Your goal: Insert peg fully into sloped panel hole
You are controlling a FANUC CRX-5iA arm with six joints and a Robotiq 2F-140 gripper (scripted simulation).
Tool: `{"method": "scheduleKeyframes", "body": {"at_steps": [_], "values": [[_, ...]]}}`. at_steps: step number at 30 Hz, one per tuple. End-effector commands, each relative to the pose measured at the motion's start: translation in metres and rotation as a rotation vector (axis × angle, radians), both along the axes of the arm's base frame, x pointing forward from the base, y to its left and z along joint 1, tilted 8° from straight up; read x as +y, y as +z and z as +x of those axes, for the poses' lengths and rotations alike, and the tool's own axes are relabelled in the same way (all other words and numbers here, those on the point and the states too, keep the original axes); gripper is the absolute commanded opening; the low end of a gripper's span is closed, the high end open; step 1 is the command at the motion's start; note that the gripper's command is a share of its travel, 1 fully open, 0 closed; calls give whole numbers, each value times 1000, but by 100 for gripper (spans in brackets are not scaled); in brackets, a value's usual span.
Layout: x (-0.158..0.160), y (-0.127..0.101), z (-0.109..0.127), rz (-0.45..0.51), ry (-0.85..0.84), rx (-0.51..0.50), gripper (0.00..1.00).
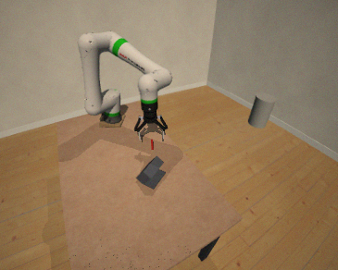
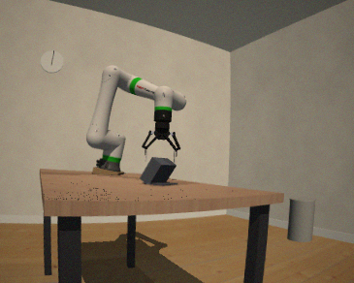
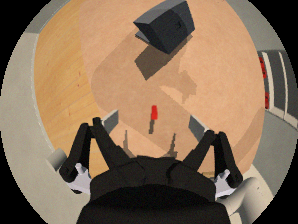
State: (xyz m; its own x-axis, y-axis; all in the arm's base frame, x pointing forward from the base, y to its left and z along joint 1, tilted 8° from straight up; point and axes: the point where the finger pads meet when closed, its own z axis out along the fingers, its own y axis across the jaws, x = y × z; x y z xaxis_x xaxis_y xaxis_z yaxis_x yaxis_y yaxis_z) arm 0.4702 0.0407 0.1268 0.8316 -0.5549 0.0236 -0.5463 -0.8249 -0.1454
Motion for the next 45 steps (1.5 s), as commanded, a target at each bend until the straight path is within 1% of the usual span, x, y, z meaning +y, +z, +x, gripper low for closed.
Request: {"method": "scheduleKeyframes", "body": {"at_steps": [1, 11, 21, 28, 30, 45], "values": [[1, -5, 1, 0, 0, 0, 100], [2, -21, 2, 0, 0, 0, 100], [3, -29, 3, 0, 0, 0, 100], [3, -27, 3, 0, 0, 0, 88], [3, -27, 3, 0, 0, 0, 88], [3, -27, 3, 0, 0, 0, 61]]}}
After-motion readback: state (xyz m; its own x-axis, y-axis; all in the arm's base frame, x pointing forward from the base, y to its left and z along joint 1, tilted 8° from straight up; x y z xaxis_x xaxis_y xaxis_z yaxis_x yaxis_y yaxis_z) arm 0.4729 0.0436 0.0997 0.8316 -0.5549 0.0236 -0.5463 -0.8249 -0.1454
